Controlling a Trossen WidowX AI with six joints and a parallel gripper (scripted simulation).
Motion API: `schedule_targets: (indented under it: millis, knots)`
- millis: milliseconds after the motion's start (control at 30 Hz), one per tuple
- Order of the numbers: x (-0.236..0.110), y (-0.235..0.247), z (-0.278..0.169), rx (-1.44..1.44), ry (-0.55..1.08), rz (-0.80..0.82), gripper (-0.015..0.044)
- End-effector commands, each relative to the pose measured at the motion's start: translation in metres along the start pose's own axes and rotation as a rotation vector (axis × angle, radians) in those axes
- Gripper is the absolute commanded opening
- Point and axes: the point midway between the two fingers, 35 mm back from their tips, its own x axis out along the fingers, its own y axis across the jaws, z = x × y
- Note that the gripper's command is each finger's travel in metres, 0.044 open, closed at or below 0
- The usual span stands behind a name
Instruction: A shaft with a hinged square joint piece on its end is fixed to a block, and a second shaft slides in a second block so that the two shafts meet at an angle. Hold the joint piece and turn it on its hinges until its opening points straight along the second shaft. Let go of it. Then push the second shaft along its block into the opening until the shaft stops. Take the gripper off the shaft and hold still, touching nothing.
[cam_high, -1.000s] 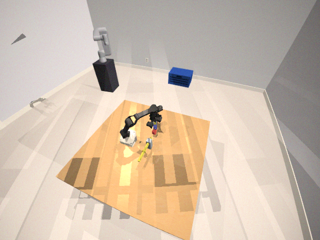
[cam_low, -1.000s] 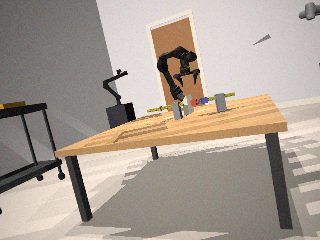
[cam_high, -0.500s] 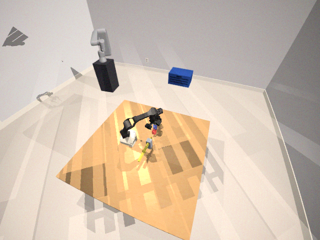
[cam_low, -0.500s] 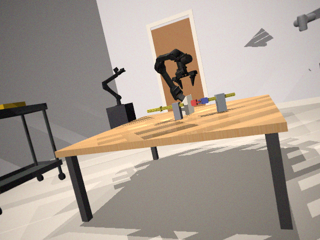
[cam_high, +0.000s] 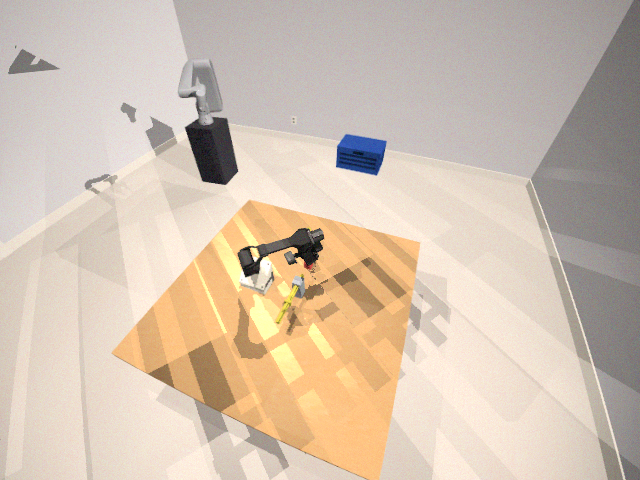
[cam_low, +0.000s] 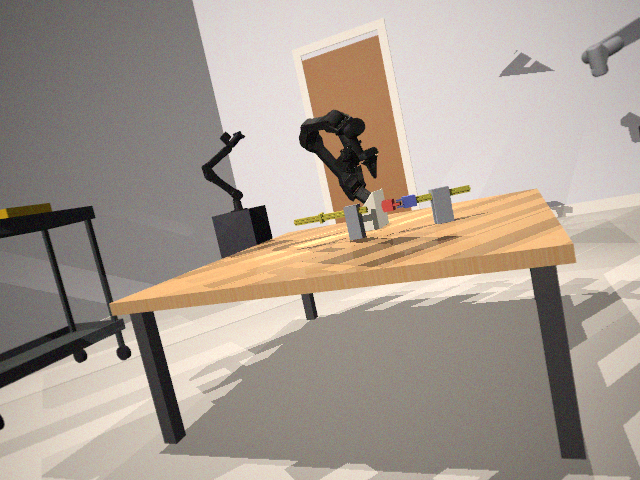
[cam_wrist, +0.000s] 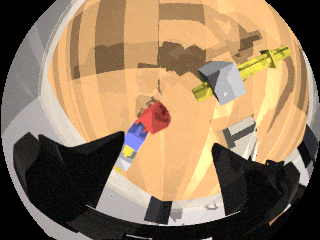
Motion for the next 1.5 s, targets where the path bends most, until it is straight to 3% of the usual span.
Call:
schedule_targets:
  millis: [0,733,1067,1467]
  knots:
    - [0.002,-0.005,0.005,0.118,0.032,0.03,0.044]
    - [0.02,-0.039,0.031,0.808,0.228,0.169,0.044]
    - [0.019,-0.041,0.033,0.794,0.22,0.171,0.044]
    - [0.008,-0.071,0.076,0.438,0.067,0.158,0.044]
